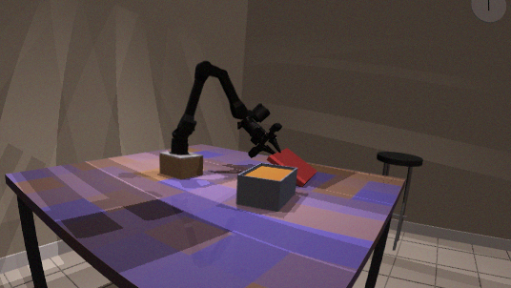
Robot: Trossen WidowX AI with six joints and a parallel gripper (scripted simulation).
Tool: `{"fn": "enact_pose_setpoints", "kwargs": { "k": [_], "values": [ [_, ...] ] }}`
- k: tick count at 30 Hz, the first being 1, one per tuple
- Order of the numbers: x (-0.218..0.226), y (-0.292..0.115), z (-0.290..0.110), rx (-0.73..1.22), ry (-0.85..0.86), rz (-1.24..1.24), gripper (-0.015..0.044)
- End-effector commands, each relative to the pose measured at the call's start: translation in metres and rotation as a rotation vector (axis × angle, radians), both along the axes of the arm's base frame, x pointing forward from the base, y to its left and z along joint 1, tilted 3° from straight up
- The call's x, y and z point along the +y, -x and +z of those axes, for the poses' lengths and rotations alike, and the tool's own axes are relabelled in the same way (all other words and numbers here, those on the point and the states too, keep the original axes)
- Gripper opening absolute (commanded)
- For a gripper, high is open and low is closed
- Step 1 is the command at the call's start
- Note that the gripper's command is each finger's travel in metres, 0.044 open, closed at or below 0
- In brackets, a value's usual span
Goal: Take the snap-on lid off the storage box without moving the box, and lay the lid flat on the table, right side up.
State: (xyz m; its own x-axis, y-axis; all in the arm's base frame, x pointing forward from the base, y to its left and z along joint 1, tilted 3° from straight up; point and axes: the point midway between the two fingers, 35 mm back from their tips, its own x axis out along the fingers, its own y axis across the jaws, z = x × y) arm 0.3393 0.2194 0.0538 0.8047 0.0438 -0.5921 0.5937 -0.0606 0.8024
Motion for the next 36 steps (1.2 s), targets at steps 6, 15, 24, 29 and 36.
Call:
{"fn": "enact_pose_setpoints", "kwargs": {
  "k": [6,15,24,29,36],
  "values": [
    [-0.001,0.002,-0.016,0.021,0.012,0.003,0.0000],
    [-0.001,0.002,-0.023,0.021,0.013,0.003,0.0000],
    [0.000,0.002,-0.031,0.021,0.013,0.003,0.0000],
    [0.000,0.002,-0.035,0.021,0.013,0.003,0.0000],
    [0.000,0.000,-0.026,0.021,0.012,0.003,0.0184]
  ]
}}
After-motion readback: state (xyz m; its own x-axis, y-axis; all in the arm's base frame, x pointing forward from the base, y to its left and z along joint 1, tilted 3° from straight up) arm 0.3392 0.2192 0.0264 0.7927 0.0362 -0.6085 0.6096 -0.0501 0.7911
